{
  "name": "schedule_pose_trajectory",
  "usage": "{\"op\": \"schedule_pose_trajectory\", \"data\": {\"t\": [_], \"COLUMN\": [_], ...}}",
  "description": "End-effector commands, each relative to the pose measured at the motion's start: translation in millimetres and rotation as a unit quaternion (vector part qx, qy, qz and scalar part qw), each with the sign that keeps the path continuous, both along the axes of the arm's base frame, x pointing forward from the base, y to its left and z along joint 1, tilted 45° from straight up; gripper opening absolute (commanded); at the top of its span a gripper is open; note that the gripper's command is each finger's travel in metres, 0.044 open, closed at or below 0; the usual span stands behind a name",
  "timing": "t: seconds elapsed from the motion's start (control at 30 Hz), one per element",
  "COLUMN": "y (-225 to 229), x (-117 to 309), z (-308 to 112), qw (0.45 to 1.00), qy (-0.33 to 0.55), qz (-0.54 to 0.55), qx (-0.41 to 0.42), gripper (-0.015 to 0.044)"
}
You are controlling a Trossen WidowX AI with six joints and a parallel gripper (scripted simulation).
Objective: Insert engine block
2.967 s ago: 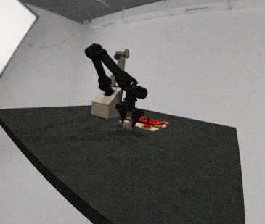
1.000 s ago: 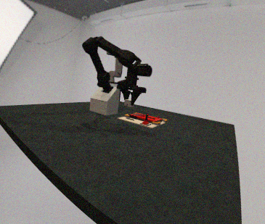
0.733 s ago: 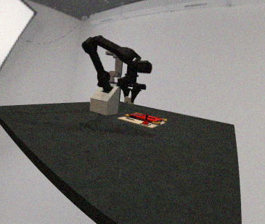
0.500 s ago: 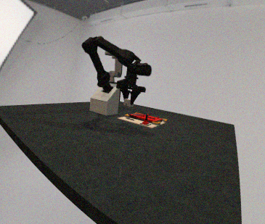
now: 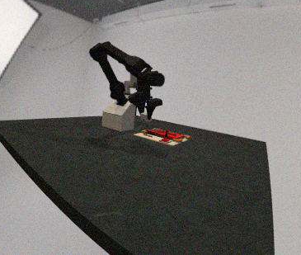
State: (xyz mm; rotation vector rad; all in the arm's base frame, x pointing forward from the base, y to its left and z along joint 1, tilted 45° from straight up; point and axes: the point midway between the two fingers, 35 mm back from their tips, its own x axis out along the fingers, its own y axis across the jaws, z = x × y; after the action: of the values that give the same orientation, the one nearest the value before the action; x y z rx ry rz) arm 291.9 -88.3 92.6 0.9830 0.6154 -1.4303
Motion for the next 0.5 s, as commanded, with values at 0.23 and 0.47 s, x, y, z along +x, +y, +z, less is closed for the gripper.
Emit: {"op": "schedule_pose_trajectory", "data": {"t": [0.23,0.47], "y": [-11.2,-15.0], "x": [-1.5,-1.4], "z": [5.5,9.6], "qw": [0.982,0.969], "qy": [-0.024,-0.040], "qz": [0.041,0.056], "qx": [0.184,0.237], "gripper": [0.0000,0.0000]}}
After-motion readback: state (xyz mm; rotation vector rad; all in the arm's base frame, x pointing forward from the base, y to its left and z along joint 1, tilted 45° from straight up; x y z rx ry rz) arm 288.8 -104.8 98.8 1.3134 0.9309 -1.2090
